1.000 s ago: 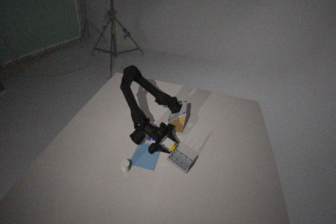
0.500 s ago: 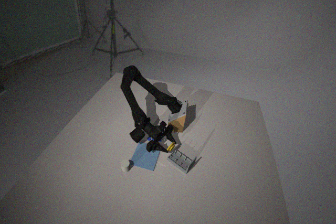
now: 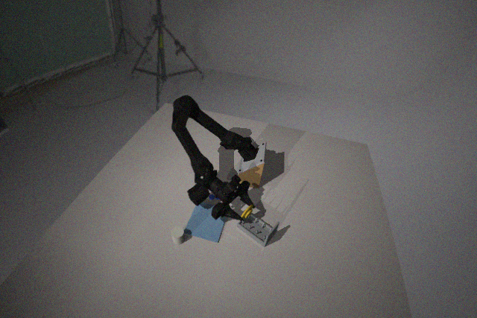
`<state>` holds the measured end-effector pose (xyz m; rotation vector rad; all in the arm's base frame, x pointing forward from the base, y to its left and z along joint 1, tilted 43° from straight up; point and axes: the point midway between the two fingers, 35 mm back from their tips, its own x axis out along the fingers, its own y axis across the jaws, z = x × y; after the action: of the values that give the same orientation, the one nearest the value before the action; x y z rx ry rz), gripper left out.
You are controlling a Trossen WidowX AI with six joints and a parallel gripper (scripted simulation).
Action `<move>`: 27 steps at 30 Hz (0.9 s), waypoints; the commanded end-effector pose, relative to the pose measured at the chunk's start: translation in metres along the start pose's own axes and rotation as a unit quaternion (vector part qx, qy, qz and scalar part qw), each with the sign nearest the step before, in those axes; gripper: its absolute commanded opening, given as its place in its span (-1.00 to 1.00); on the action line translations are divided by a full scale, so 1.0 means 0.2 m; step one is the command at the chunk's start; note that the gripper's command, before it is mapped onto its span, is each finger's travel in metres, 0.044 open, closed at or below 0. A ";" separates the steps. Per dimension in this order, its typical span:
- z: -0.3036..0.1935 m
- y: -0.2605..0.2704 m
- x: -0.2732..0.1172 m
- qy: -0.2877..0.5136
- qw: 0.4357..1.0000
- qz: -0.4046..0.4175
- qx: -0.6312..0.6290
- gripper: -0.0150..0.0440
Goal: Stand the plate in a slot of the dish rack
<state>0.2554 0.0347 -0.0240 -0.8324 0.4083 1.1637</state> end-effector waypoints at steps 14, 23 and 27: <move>0.01 0.01 0.10 -0.001 1.000 0.002 0.000 -0.49; -0.08 0.02 0.11 0.001 1.000 0.003 0.002 -0.49; -0.08 0.02 0.11 0.002 1.000 0.003 0.003 -0.49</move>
<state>0.2626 0.0373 -0.0507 -0.8325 0.4150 1.1674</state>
